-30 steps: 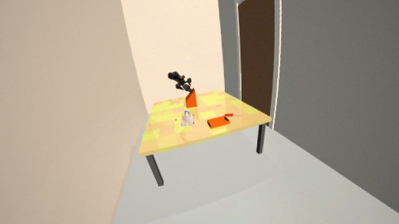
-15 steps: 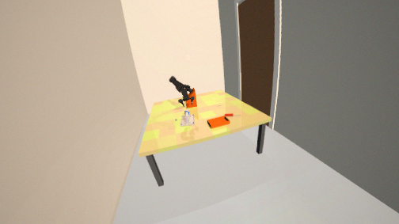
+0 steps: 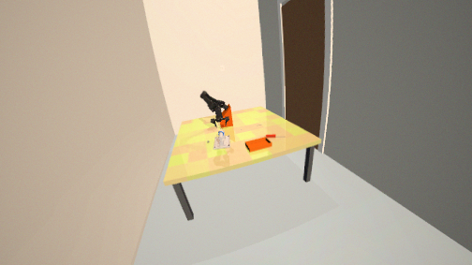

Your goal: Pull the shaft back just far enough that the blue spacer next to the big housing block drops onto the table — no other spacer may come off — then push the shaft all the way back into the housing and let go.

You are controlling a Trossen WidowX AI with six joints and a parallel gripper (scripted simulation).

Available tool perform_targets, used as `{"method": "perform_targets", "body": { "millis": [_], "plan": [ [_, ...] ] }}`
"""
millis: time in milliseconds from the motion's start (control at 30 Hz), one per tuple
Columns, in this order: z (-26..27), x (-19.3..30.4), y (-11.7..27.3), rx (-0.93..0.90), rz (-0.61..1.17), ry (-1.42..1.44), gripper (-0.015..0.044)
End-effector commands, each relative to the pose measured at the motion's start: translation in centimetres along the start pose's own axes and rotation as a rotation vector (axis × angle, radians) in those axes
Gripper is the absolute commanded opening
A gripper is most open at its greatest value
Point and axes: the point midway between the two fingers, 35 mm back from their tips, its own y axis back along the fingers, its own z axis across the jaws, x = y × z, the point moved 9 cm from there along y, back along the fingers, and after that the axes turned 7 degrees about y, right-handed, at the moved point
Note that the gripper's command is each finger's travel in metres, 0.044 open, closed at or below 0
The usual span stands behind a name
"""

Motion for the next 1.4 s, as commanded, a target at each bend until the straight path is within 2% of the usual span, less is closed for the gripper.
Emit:
{"method": "perform_targets", "body": {
  "millis": [0,967,1367],
  "plan": [
    [-0.1,0.0,0.0,0.005,0.001,-0.007,0.0440],
    [-0.1,0.0,0.0,0.005,0.001,-0.007,0.0440],
    [-0.1,-0.1,-1.7,0.005,0.001,-0.007,0.0440]
  ]
}}
